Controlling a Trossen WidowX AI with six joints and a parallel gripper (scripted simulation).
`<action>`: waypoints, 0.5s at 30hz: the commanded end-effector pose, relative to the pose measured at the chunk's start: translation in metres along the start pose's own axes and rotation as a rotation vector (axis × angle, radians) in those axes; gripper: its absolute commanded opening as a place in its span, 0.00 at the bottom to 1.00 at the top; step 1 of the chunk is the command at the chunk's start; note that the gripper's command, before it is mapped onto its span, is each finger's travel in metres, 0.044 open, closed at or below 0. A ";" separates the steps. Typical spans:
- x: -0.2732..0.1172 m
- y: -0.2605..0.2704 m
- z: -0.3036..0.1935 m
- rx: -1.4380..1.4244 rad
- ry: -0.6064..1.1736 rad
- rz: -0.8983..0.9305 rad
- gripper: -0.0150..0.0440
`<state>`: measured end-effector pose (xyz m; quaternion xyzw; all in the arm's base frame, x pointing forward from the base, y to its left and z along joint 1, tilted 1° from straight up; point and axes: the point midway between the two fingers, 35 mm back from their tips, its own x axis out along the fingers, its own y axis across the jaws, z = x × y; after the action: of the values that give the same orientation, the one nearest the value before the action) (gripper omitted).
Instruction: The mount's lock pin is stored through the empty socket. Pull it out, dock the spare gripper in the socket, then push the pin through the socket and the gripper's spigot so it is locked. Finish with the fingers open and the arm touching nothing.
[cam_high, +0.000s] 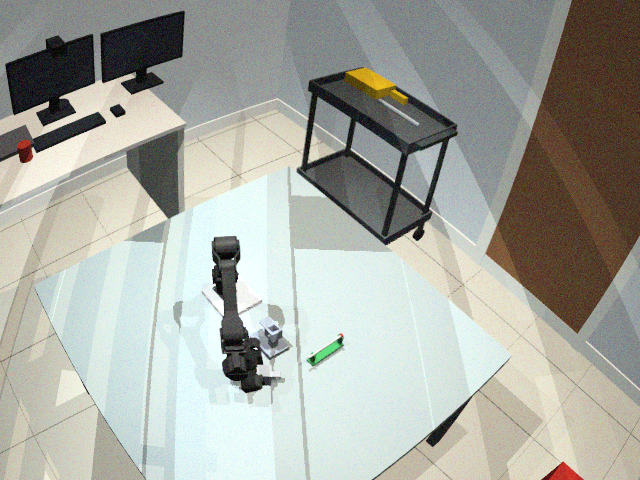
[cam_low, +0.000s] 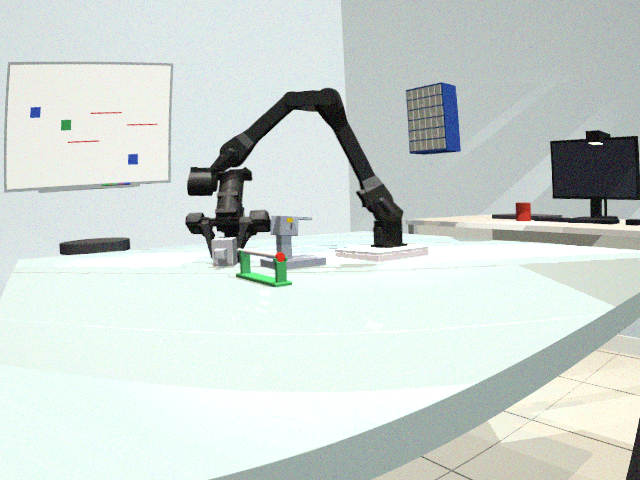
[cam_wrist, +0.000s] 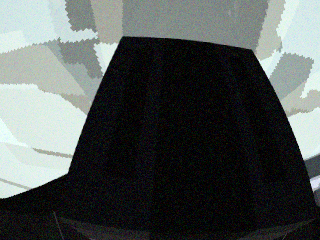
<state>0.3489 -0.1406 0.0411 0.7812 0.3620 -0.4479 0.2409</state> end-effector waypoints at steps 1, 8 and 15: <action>0.001 0.000 0.000 0.001 0.005 -0.001 0.59; 0.001 0.000 0.000 0.001 0.005 -0.001 0.48; -0.016 0.003 -0.010 0.001 0.005 0.000 0.25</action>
<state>0.3459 -0.1385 0.0440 0.7786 0.3672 -0.4532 0.2316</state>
